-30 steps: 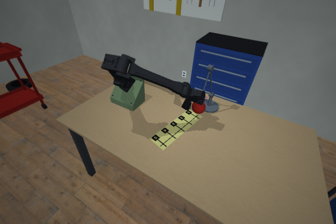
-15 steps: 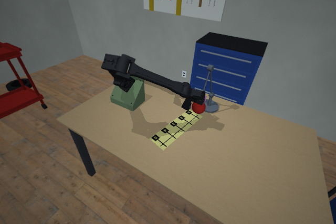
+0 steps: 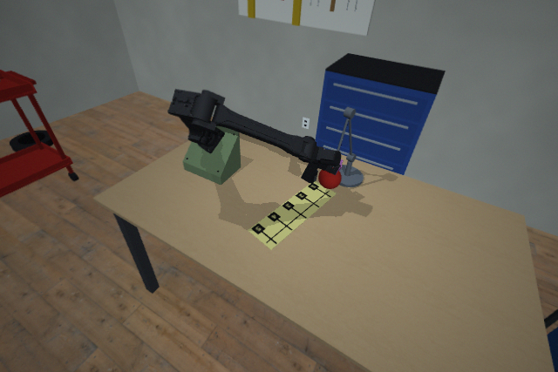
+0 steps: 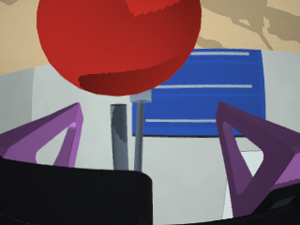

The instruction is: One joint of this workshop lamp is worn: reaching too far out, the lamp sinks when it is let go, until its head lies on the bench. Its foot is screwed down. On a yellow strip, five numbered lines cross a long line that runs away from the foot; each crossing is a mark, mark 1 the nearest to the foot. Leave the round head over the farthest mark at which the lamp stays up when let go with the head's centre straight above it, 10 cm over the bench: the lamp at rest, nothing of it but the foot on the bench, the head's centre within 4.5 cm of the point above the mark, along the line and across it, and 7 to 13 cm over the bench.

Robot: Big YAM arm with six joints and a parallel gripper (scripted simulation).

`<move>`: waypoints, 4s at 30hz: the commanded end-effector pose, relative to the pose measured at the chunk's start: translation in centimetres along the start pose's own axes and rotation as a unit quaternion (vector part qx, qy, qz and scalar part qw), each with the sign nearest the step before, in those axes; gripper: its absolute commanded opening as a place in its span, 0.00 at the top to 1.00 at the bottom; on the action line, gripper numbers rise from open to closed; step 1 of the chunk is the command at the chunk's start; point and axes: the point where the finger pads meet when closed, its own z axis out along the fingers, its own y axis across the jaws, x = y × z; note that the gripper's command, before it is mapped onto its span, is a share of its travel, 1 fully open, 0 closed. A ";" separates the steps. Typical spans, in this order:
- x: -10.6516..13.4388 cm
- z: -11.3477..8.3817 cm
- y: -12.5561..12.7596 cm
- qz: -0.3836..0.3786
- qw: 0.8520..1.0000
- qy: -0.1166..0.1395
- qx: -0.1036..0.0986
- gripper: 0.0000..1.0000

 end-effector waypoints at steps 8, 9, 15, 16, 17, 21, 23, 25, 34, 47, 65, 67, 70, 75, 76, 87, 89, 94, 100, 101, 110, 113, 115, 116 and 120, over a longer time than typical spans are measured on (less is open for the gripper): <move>0.6 -3.3 0.3 -0.003 1.000 0.002 -0.004 0.00; 0.6 -3.7 0.4 -0.003 1.000 0.002 -0.004 0.00; 0.8 -6.3 0.5 -0.003 1.000 0.002 -0.004 0.00; 0.8 -6.8 0.5 -0.003 1.000 0.002 -0.004 0.00; 0.8 -6.8 0.5 -0.003 1.000 0.002 -0.004 0.00; 0.9 -7.9 0.5 -0.003 1.000 0.002 -0.004 0.00; 1.0 -8.7 0.5 -0.003 1.000 0.002 -0.004 0.00; 1.1 -9.4 0.5 -0.003 1.000 0.002 -0.005 0.00; 1.4 -12.5 0.5 -0.003 1.000 0.003 -0.005 0.00; 1.2 -13.1 0.7 -0.003 1.000 0.001 -0.001 0.00; 1.2 -12.1 -0.7 -0.002 1.000 -0.003 0.011 0.00; 1.2 -11.9 -0.9 -0.002 1.000 -0.003 0.012 0.00; 1.2 -11.9 -0.9 -0.002 1.000 -0.003 0.012 0.00; 1.2 -11.9 -0.9 -0.002 1.000 -0.003 0.013 0.00; 1.2 -11.9 -0.9 -0.002 1.000 -0.003 0.013 0.00; 1.2 -11.9 -0.9 -0.002 1.000 -0.003 0.013 0.00; 1.2 -11.9 -0.9 -0.002 1.000 -0.003 0.013 0.00; 1.2 -11.9 -0.9 -0.002 1.000 -0.003 0.013 0.00; 1.2 -11.9 -0.9 -0.002 1.000 -0.003 0.013 0.00; 1.2 -11.9 -0.9 -0.002 1.000 -0.003 0.013 0.00; 2.7 -13.1 0.6 -0.005 1.000 -0.013 0.015 0.00; 3.4 -13.6 1.2 -0.006 1.000 -0.018 0.016 0.00; 3.8 -14.0 1.7 -0.007 1.000 -0.021 0.017 0.00; 4.0 -14.2 1.9 -0.008 1.000 -0.022 0.017 0.00; 4.5 -14.5 2.3 -0.009 0.999 -0.025 0.018 0.00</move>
